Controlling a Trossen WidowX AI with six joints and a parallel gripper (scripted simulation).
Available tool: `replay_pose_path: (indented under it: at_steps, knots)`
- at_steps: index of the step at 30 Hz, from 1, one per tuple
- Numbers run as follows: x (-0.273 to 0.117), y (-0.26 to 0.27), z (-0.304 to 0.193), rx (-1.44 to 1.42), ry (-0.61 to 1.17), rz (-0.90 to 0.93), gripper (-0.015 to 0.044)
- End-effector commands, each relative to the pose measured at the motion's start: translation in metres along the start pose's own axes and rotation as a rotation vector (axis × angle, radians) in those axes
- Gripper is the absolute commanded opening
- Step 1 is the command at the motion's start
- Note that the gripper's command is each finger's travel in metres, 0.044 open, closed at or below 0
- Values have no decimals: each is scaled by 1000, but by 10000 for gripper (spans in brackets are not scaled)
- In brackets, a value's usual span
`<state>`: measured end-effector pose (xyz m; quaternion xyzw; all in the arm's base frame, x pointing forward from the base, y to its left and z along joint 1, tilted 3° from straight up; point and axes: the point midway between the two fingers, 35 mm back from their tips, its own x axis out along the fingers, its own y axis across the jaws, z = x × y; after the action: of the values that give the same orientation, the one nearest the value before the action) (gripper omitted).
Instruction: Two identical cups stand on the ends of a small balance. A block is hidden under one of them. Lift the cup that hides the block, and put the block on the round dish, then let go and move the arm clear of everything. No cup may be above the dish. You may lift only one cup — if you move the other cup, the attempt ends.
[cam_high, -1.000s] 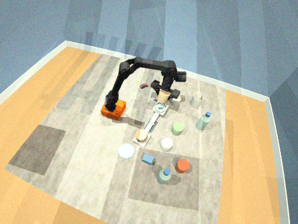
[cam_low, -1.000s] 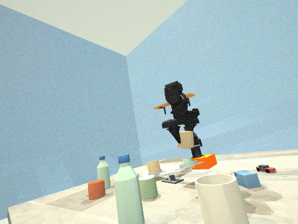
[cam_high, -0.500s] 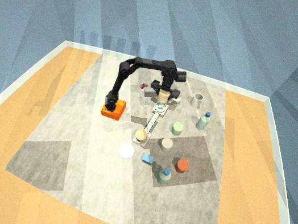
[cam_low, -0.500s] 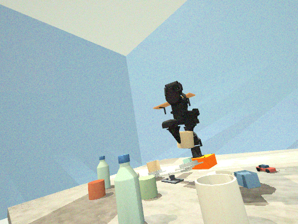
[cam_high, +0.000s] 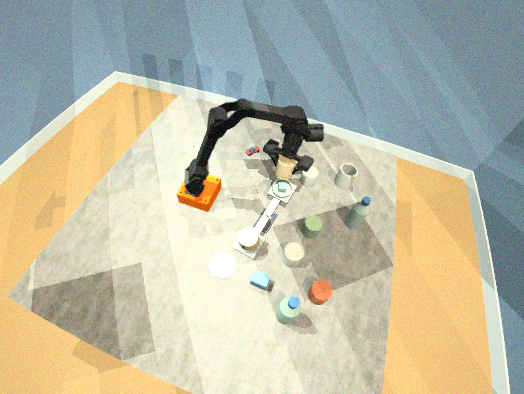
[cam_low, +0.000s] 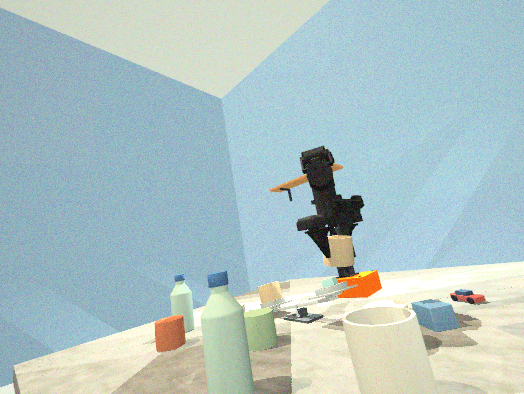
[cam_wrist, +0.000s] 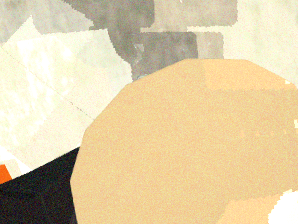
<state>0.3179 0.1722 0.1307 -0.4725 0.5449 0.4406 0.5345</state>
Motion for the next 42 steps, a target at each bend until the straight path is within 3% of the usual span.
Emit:
replay_pose_path:
  at_steps: [1,16,42]
  knots:
    - [13,22,20,-3,-7,-3,0]
    - [73,116,64,0,-17,0,0]
    - [121,117,65,0,-17,0,0]
